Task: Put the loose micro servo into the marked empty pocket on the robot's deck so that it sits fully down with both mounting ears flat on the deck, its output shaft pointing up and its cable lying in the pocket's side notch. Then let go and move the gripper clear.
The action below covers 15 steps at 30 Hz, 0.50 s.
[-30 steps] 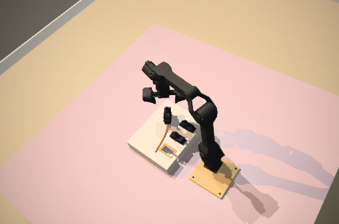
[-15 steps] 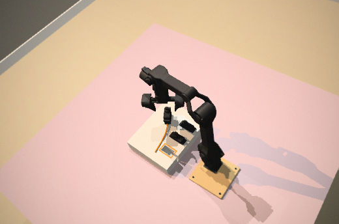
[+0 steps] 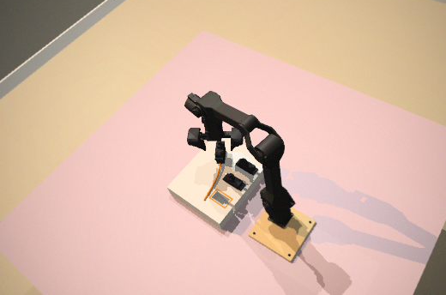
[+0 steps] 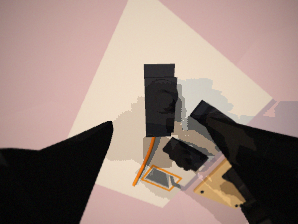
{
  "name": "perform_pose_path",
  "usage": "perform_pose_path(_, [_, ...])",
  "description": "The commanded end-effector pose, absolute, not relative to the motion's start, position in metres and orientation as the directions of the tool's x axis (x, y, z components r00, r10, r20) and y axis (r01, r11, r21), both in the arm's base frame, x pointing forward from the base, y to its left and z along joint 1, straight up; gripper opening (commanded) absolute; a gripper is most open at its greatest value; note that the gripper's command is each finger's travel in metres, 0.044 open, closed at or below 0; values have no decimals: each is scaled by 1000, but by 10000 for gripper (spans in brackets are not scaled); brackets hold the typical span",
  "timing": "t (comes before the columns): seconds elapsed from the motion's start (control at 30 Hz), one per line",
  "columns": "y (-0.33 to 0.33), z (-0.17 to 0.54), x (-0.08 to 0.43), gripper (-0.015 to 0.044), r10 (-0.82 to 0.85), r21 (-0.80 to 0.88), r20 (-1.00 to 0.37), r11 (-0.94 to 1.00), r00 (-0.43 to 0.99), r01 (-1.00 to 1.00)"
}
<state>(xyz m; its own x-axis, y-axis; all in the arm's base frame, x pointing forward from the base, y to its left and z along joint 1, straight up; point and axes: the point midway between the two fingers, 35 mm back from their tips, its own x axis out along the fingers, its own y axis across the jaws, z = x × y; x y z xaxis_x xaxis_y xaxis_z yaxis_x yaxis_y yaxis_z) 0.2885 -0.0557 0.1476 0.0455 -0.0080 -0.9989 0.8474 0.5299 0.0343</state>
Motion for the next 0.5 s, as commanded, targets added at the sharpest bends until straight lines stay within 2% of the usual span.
perform_pose_path(0.0, [-55,139,287,440,-2,30,-999,525,37,850])
perform_pose_path(0.23, [-55,130,287,440,-2,30,-999,525,37,850])
perform_pose_path(0.47, [-55,130,287,256,-2,30,-999,525,37,850])
